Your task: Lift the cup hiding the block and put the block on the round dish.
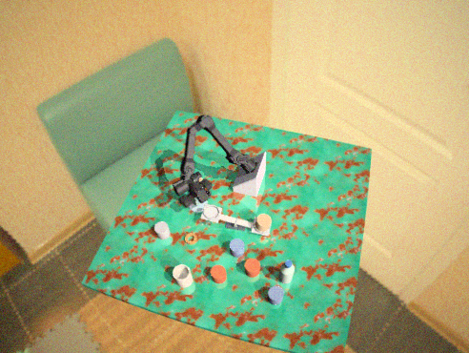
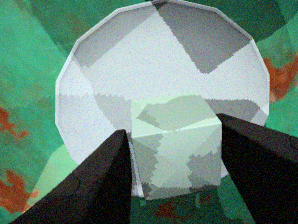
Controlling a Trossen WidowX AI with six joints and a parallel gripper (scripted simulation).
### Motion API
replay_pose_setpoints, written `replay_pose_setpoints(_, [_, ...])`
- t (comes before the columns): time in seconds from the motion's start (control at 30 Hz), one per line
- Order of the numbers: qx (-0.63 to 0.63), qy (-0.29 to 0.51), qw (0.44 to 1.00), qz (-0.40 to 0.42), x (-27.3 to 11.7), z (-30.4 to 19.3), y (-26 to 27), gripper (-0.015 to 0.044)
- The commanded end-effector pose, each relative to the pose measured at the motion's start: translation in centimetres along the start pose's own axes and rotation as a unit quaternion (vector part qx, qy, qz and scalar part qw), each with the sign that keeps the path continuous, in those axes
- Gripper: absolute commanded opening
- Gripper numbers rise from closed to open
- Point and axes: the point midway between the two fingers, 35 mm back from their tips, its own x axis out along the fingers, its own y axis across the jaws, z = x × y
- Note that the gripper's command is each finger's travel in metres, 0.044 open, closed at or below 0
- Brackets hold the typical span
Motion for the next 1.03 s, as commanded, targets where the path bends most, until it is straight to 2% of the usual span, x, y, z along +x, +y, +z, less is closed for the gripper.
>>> replay_pose_setpoints(0.0, [0.001, 0.0, 1.0, -0.001, 0.0, 0.0, 0.0, 0.0289])
replay_pose_setpoints(0.2, [0.001, -0.001, 1.0, 0.0, -0.9, 0.0, -0.1, 0.044])
replay_pose_setpoints(0.33, [-0.001, -0.004, 1.0, 0.0, -5.5, 0.1, -0.1, 0.044])
replay_pose_setpoints(0.53, [-0.001, -0.004, 1.0, -0.001, -6.0, 0.1, 0.0, 0.044])
replay_pose_setpoints(0.67, [-0.002, -0.006, 1.0, -0.003, -9.3, 0.0, 0.1, 0.044])
replay_pose_setpoints(1.0, [-0.002, -0.006, 1.0, -0.004, -9.5, 0.0, 0.1, 0.044])
